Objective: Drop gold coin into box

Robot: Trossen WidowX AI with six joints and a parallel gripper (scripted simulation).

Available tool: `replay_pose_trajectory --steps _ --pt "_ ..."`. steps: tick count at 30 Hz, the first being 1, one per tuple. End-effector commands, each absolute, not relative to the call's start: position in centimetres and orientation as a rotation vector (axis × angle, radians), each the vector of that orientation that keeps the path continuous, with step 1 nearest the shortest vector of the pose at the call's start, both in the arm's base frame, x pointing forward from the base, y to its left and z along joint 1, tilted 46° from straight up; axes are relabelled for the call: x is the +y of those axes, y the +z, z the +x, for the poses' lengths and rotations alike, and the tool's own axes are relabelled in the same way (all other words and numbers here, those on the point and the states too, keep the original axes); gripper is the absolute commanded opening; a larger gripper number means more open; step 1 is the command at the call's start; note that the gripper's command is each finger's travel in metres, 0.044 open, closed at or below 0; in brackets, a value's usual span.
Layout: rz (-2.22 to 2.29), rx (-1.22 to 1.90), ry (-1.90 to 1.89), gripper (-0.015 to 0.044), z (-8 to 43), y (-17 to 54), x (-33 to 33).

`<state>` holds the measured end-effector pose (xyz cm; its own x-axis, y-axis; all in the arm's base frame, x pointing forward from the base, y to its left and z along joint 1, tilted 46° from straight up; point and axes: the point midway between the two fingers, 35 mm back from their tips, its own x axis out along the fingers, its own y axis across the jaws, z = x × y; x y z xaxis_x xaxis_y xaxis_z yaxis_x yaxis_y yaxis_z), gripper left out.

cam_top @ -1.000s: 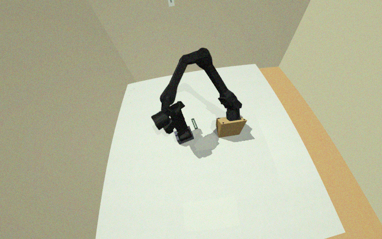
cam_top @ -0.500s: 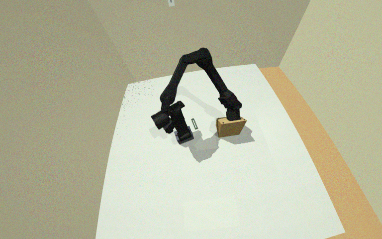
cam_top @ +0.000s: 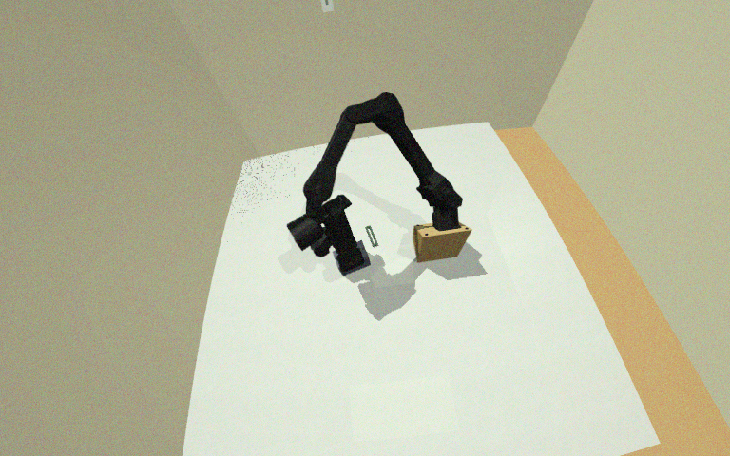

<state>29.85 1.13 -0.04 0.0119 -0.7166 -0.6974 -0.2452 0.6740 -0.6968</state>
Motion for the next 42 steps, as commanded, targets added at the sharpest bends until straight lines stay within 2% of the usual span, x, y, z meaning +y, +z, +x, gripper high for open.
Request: replay_pose_trajectory --steps 1,40,42 --pt "-0.819 1.559 -0.440 0.0000 29.8 0.0 1.1" --pt "-0.826 1.561 -0.435 0.0000 29.7 -1.4 -0.3" --pt "-0.816 1.559 -0.436 0.0053 29.8 -1.2 -0.1"
